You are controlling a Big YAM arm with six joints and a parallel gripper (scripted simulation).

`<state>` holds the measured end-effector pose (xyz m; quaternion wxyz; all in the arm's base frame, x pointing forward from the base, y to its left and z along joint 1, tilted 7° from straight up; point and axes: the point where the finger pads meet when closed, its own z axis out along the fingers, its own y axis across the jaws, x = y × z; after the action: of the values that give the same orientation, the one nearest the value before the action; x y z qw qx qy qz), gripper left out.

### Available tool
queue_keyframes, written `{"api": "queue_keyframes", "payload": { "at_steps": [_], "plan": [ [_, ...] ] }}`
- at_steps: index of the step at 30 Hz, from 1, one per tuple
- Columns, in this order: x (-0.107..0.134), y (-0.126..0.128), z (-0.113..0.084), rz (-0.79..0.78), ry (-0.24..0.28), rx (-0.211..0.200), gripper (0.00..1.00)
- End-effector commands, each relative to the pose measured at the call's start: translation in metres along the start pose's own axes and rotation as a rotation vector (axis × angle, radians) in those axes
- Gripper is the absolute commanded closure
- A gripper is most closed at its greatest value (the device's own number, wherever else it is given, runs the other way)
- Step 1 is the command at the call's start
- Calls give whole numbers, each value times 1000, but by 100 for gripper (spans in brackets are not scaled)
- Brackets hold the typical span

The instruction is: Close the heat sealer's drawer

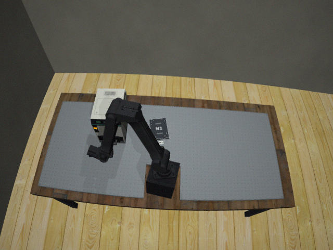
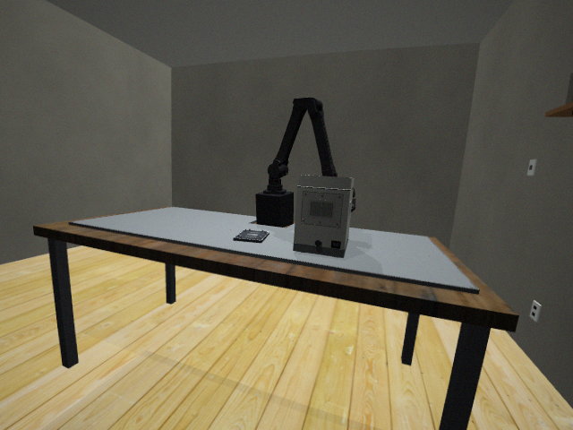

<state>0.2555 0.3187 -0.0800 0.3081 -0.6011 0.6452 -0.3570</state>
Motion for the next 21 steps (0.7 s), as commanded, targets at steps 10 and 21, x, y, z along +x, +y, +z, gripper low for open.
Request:
{"api": "queue_keyframes", "payload": {
  "at_steps": [10, 21],
  "plan": [
    [-4, -7, 14, 34, 42, 6, 100],
    [-4, -7, 14, 34, 42, 6, 100]
  ]
}}
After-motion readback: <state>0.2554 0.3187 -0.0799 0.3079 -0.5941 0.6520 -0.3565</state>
